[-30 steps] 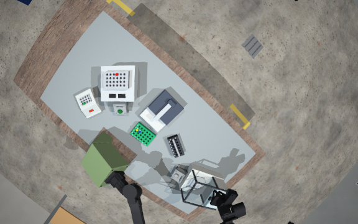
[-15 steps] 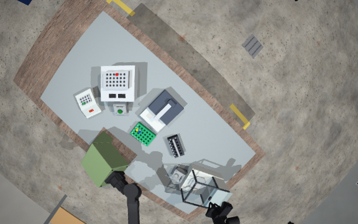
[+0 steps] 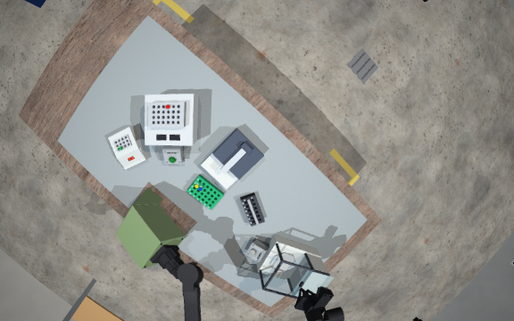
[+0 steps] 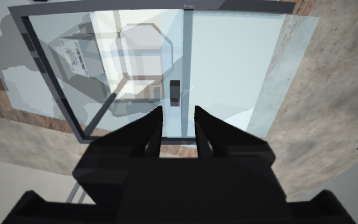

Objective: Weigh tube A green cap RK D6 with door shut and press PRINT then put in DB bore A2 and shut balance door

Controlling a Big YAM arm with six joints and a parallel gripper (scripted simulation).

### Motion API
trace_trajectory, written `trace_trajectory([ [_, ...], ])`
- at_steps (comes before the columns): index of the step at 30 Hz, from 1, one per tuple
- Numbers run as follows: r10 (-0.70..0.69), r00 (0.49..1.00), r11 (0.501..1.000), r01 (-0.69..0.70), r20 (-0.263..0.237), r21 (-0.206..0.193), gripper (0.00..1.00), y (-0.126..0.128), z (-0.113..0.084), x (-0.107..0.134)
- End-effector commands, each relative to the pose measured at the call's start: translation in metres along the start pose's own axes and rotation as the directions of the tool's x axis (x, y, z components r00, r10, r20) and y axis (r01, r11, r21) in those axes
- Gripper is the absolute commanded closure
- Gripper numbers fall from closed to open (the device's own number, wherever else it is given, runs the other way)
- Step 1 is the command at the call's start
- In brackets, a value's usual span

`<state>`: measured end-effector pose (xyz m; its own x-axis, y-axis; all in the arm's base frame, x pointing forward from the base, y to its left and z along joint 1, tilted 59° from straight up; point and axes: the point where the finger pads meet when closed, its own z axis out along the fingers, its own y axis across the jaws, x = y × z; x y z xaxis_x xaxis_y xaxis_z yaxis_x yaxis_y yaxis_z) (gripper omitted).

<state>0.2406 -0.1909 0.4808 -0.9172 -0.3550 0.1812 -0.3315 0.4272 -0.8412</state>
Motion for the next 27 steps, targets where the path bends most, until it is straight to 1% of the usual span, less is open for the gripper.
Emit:
trace_trajectory([
  [1, 0.001, 1.0, 1.0, -0.001, 0.012, 0.004, 0.7, 0.001, -0.0057, -0.0021],
  [8, 0.001, 1.0, 1.0, -0.001, 0.012, 0.003, 0.7, 0.0033, -0.0059, -0.003],
  [9, 0.016, 1.0, 1.0, -0.016, 0.012, 0.014, 0.7, -0.0053, -0.008, 0.0005],
  [27, 0.016, 1.0, 1.0, -0.016, 0.012, 0.014, 0.7, -0.0053, -0.008, 0.0005],
])
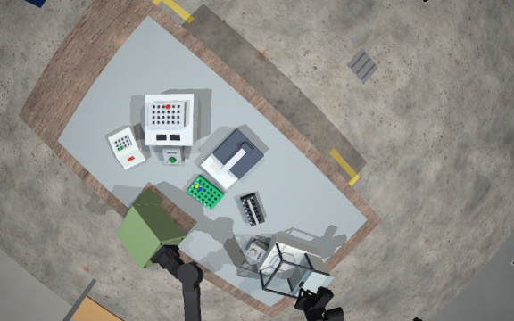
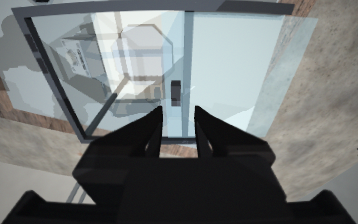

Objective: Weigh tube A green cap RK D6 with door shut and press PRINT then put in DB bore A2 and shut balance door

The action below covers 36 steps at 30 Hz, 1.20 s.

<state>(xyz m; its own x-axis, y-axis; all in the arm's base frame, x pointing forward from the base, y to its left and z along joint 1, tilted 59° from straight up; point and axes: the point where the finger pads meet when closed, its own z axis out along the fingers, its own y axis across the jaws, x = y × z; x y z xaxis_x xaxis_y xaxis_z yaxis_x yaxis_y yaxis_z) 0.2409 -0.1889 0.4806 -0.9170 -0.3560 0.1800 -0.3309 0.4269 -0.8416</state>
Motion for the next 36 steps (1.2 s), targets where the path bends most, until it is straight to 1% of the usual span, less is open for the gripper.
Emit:
trace_trajectory([
  [1, 0.016, 1.0, 1.0, -0.016, 0.011, 0.013, 0.7, -0.006, -0.006, 0.001],
  [23, 0.016, 1.0, 1.0, -0.016, 0.011, 0.013, 0.7, -0.006, -0.006, 0.001],
  [24, 0.003, 1.0, 1.0, -0.003, 0.011, 0.01, 0.7, 0.0, -0.001, -0.001],
  [25, 0.009, 1.0, 1.0, -0.009, 0.001, 0.008, 0.7, -0.001, 0.002, 0.003],
  [34, 0.01, 1.0, 1.0, -0.01, 0.002, 0.01, 0.7, -0.001, 0.016, 0.004],
  [36, 0.01, 1.0, 1.0, -0.01, 0.002, 0.01, 0.7, -0.001, 0.016, 0.004],
])
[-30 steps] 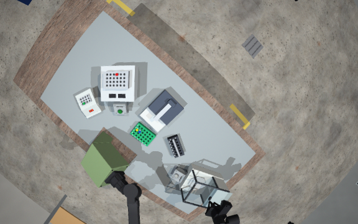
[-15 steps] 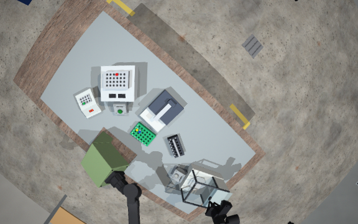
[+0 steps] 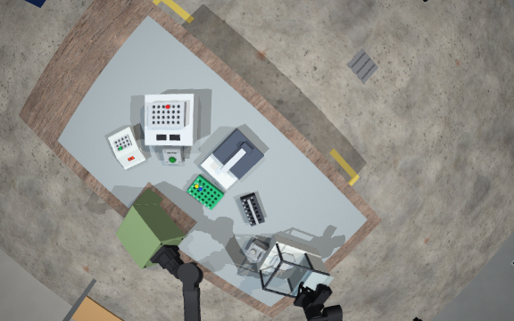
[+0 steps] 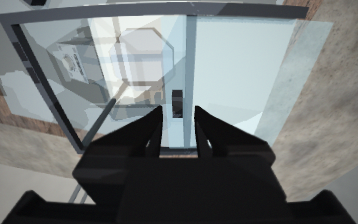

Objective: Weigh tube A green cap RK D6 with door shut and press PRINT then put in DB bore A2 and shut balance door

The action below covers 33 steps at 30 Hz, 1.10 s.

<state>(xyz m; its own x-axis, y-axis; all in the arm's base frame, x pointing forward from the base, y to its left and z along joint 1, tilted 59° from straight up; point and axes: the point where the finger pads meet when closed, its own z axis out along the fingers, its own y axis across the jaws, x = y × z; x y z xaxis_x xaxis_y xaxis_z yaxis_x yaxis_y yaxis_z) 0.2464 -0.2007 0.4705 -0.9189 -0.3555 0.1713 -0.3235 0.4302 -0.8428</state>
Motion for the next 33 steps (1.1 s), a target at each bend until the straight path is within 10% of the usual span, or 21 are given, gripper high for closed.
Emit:
trace_trajectory([
  [1, 0.002, 1.0, 1.0, -0.002, -0.002, 0.011, 0.7, -0.003, 0.002, 0.007],
  [20, 0.007, 1.0, 1.0, -0.007, 0.007, 0.017, 0.7, -0.009, 0.012, 0.004],
  [21, 0.007, 1.0, 1.0, -0.007, 0.007, 0.017, 0.94, -0.009, 0.012, 0.004],
  [33, 0.007, 1.0, 1.0, -0.007, 0.007, 0.017, 0.94, -0.009, 0.012, 0.004],
])
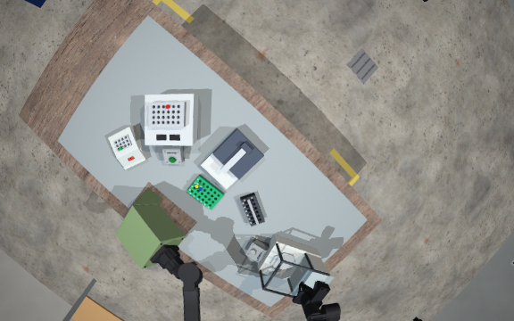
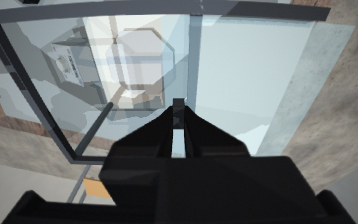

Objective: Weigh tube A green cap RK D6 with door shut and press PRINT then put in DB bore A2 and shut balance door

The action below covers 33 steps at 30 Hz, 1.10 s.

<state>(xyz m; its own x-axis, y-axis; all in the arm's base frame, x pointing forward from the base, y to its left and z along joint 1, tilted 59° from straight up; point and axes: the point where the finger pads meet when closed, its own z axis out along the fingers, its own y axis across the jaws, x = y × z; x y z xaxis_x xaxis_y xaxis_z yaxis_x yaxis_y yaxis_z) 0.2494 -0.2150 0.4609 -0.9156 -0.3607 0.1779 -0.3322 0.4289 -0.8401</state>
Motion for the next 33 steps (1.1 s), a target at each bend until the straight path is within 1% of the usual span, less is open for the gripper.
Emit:
trace_trajectory([
  [1, 0.016, 1.0, 1.0, -0.016, 0.005, 0.019, 0.94, -0.01, -0.006, 0.004],
  [5, 0.016, 1.0, 1.0, -0.016, 0.005, 0.019, 0.94, -0.01, -0.006, 0.004],
  [6, 0.01, 1.0, 1.0, -0.01, -0.008, 0.016, 0.94, -0.003, 0.0, 0.007],
  [8, 0.018, 1.0, 1.0, -0.018, -0.004, 0.022, 0.94, -0.002, -0.003, 0.009],
  [10, 0.016, 1.0, 1.0, -0.016, 0.001, 0.016, 0.94, 0.003, -0.005, 0.006],
  [12, 0.016, 1.0, 1.0, -0.016, 0.01, 0.018, 0.94, 0.005, -0.006, 0.003],
  [18, 0.016, 1.0, 1.0, -0.017, 0.011, 0.018, 0.94, 0.009, -0.006, 0.003],
  [19, 0.015, 1.0, 1.0, -0.016, 0.004, 0.014, 0.94, 0.01, -0.004, 0.004],
  [21, 0.016, 1.0, 1.0, -0.017, 0.011, 0.018, 0.94, 0.012, -0.006, 0.003],
  [33, 0.016, 1.0, 1.0, -0.016, 0.011, 0.017, 0.94, 0.024, -0.006, 0.003],
])
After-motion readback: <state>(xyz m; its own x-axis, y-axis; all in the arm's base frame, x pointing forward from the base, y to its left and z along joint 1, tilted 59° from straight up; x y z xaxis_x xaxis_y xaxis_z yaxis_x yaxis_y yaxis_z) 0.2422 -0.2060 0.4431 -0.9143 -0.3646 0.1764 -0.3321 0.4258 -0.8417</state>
